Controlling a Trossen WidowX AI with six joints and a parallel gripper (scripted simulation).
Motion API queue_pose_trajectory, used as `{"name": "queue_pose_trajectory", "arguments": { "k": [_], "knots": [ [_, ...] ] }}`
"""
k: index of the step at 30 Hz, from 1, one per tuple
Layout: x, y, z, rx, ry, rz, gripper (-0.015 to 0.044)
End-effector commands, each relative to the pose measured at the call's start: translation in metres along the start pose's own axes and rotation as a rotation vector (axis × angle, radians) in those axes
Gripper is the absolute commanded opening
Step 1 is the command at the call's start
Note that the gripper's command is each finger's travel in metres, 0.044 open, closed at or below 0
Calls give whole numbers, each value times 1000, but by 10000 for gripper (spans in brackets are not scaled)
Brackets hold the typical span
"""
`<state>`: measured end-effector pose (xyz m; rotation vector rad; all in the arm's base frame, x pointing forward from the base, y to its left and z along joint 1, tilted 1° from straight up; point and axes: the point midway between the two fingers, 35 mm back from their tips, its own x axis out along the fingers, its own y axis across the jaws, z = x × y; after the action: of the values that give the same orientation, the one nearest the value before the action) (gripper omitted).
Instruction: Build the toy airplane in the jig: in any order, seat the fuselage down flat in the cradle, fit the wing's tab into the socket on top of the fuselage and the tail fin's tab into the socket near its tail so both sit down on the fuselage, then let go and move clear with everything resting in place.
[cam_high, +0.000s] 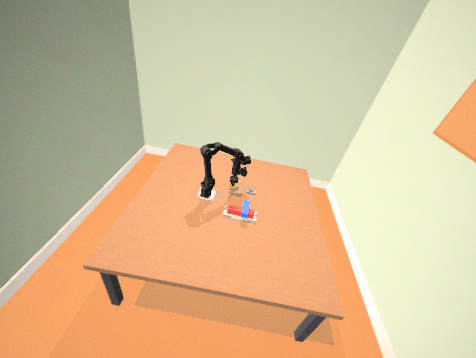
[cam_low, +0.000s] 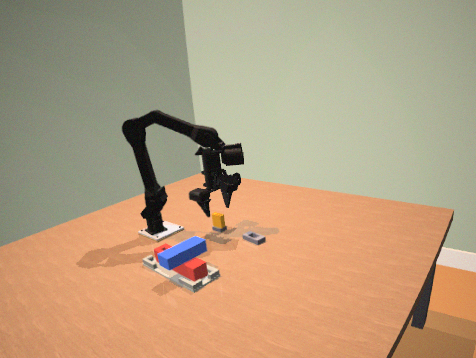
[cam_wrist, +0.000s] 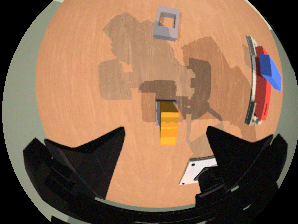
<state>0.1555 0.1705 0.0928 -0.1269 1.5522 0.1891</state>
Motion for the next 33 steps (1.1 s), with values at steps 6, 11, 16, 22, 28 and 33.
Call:
{"name": "queue_pose_trajectory", "arguments": {
  "k": [6, 11, 16, 22, 28, 33],
  "knots": [
    [17, -1, -1, 4, 11, -8, 440],
    [25, -1, -1, 4, 11, -8, 440],
    [33, -1, -2, 4, 11, -9, 440],
    [42, -2, -3, 4, 12, -9, 440],
    [43, -2, -3, 4, 12, -9, 335],
    [43, -2, -3, 4, 12, -9, 204]
  ]
}}
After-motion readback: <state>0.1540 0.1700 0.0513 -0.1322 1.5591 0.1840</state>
